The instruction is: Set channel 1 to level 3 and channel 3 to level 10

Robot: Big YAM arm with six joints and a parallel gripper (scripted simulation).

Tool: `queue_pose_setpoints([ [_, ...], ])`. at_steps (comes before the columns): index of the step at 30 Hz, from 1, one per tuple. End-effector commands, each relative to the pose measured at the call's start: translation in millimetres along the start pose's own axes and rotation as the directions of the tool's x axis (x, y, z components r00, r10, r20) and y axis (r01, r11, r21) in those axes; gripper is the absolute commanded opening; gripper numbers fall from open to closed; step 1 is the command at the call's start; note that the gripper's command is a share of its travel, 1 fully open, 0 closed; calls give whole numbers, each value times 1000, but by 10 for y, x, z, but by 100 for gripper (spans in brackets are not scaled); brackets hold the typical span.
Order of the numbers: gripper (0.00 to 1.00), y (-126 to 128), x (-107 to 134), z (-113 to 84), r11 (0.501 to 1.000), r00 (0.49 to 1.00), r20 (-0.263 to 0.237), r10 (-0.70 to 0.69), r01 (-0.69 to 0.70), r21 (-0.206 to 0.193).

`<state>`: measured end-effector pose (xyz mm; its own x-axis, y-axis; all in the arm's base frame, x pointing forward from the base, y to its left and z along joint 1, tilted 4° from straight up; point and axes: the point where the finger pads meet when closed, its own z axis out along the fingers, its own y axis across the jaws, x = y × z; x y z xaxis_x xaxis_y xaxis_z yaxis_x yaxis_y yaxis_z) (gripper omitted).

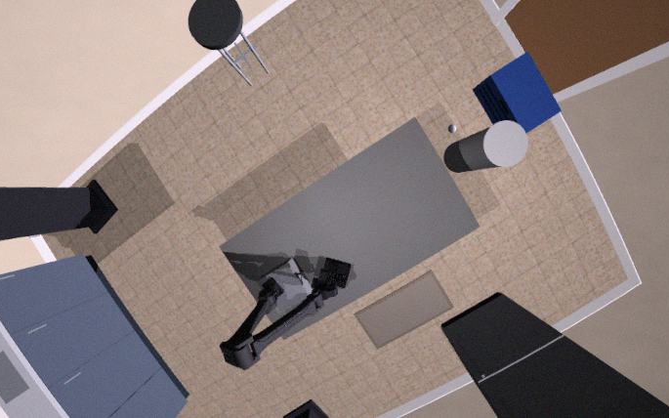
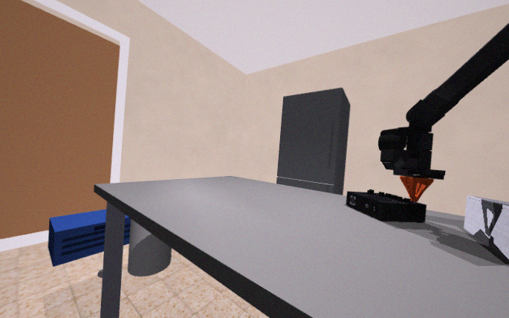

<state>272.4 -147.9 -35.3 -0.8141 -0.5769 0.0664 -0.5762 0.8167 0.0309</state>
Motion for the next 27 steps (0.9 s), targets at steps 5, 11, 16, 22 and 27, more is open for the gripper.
queue_pose_setpoints([
  [5, 0, -264, -103, -186, 998, 999, 32, -5, 3, 56],
  [11, 0, -255, -101, -245, 998, 999, 33, -1, -1, 58],
  [16, 0, -246, -118, -363, 998, 999, 34, -1, -1, 59],
  [22, 0, -232, -141, -529, 998, 999, 35, -1, -1, 61],
  [27, 0, -231, -140, -625, 998, 999, 36, -1, -1, 62],
])
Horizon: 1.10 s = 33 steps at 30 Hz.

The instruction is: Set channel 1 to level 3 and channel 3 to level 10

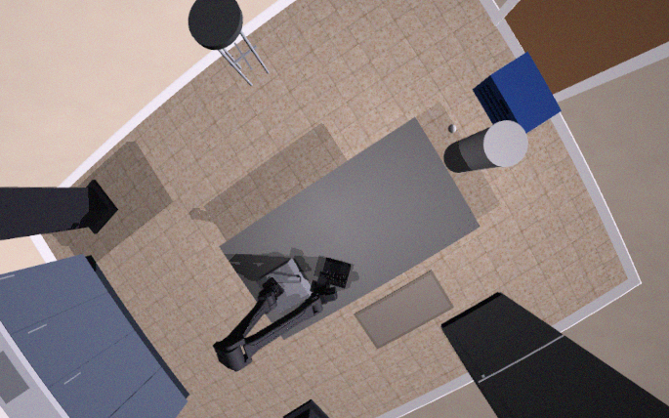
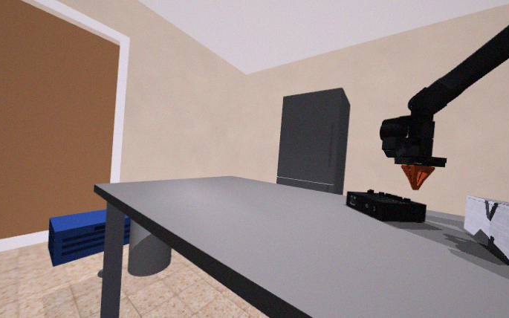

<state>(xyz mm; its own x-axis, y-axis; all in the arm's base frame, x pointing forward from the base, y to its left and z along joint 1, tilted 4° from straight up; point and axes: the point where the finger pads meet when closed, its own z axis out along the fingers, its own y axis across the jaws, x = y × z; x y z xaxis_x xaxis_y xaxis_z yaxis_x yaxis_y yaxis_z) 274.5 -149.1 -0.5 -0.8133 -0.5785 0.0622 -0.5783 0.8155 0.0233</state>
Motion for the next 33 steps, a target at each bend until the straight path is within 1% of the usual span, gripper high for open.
queue_pose_setpoints([
  [1, 0, -224, -150, -286, 999, 999, 32, 2, -4, 54],
  [2, 0, -224, -149, -295, 999, 999, 32, 2, -4, 54],
  [4, 0, -202, -142, -222, 999, 1000, 20, 1, -2, 32],
  [5, 0, -199, -141, -213, 1000, 1000, 18, 1, -2, 30],
  [17, 0, -212, -134, -201, 1000, 1000, 18, 1, -1, 29],
  [18, 0, -270, -82, -197, 1000, 1000, 18, 2, -2, 29],
  [19, 0, -339, -78, -193, 1000, 1000, 18, 2, -2, 31],
  [22, 0, -636, -54, -167, 999, 1000, 18, 2, -3, 37],
  [24, 0, -737, -43, -154, 999, 1000, 19, 2, -3, 38],
  [26, 0, -742, -43, -153, 999, 1000, 20, 2, -3, 38],
  [28, 0, -708, -125, -158, 999, 1000, 19, -21, 20, 40],
  [30, 0, -708, -125, -158, 999, 1000, 19, -21, 20, 40],
  [31, 0, -522, -40, -125, 999, 1000, 13, -21, 21, 25],
  [33, 0, -536, -7, -123, 1000, 1000, 13, -11, 11, 24],
])
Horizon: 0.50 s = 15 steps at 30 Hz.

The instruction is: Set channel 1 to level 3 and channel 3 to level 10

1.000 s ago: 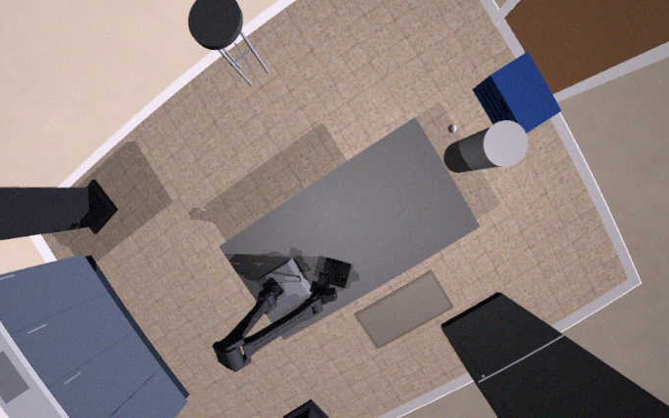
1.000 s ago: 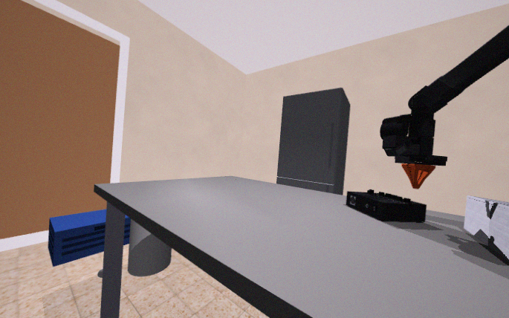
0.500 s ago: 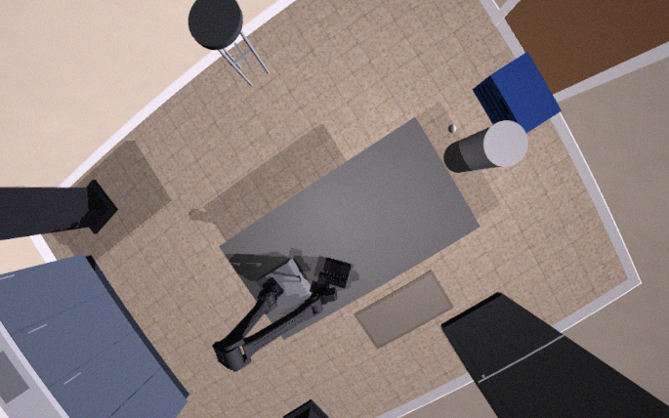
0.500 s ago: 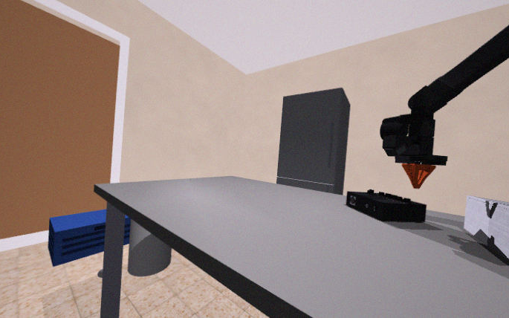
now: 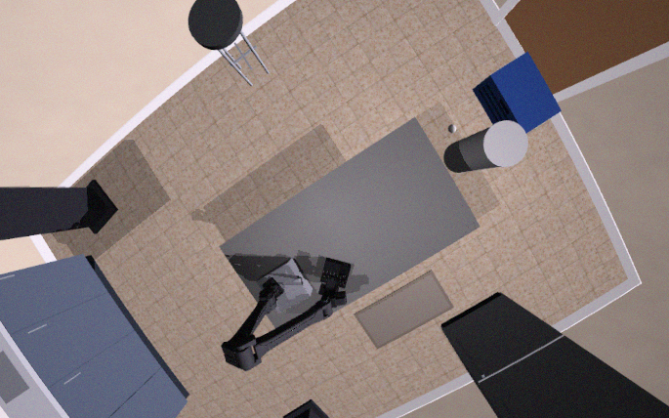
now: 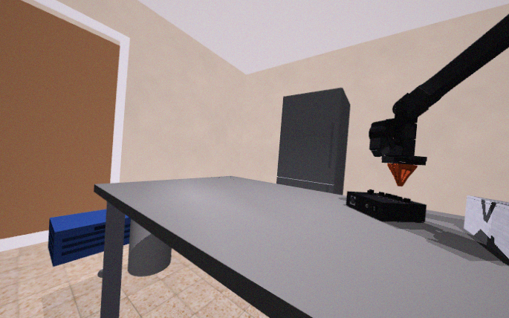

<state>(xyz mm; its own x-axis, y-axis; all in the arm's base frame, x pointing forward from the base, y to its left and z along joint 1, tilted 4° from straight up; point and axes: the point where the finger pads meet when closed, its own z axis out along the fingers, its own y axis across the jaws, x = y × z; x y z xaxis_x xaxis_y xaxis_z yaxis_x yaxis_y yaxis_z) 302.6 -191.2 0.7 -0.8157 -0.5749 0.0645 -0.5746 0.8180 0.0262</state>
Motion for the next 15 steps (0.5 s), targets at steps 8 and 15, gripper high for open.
queue_pose_setpoints([
  [8, 0, -10, -16, -34, 1000, 1000, 8, -13, 13, 10],
  [15, 0, -10, -16, -34, 1000, 1000, 8, -13, 13, 10],
])
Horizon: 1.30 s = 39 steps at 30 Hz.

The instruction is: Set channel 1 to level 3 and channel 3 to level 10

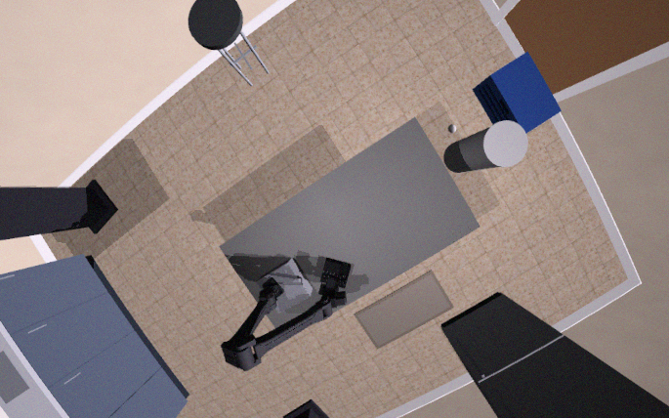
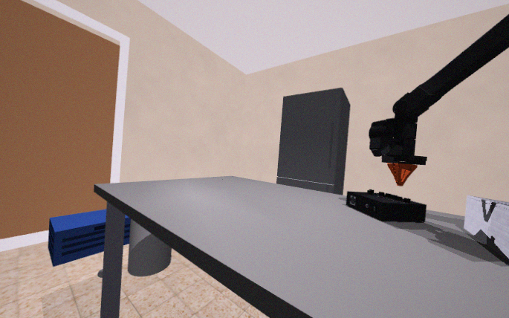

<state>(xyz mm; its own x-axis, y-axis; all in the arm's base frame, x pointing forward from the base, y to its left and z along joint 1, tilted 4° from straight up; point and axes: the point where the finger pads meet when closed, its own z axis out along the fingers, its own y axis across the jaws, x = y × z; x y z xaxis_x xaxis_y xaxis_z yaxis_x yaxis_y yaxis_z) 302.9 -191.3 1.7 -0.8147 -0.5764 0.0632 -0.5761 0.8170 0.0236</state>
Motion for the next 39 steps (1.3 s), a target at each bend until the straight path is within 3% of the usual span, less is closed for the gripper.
queue_pose_setpoints([
  [1, 0, -7, -15, -23, 1000, 1000, 7, -11, 11, 7],
  [39, 0, -21, -9, 105, 1000, 1000, 5, -8, 8, 4],
])
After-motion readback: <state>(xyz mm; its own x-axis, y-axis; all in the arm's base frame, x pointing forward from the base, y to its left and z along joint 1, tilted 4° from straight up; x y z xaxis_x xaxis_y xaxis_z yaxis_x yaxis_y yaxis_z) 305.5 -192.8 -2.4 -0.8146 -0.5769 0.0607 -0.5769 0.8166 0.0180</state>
